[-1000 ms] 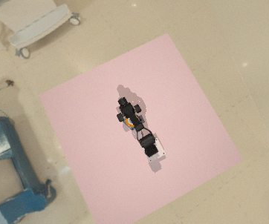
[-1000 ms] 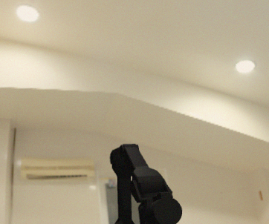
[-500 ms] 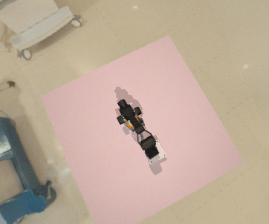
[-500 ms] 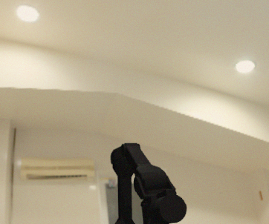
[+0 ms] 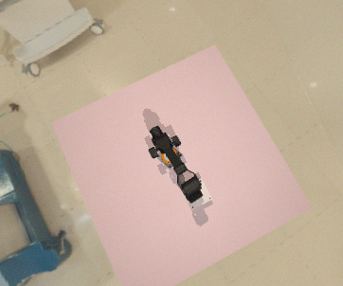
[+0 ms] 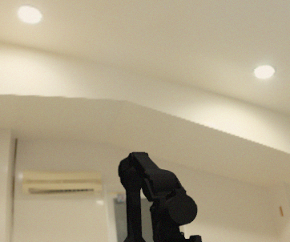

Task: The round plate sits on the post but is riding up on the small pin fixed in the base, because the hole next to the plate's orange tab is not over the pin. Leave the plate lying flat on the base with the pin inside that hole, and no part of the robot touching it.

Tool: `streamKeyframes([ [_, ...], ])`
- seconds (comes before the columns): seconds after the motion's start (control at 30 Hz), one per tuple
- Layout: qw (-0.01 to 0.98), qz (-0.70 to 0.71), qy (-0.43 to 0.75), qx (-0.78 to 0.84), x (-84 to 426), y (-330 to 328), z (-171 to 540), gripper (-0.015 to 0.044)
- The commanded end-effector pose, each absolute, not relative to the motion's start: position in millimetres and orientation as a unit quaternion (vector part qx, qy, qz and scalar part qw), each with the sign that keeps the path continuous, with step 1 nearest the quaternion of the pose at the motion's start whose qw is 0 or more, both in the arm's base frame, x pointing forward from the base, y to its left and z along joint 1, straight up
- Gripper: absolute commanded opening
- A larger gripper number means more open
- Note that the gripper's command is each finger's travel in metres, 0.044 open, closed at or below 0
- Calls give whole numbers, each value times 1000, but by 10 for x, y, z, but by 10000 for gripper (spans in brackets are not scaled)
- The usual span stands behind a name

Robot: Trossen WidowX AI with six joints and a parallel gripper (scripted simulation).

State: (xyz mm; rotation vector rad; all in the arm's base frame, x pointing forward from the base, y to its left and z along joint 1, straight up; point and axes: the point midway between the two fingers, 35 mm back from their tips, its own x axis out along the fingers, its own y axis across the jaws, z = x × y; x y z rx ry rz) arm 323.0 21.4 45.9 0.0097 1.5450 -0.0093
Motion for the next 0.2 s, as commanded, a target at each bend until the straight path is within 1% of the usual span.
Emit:
streamKeyframes([
  [0.0,716,-4,698,4,3232,214,450,0],
  [0.17,716,-4,698,4,3232,214,450,0],
])
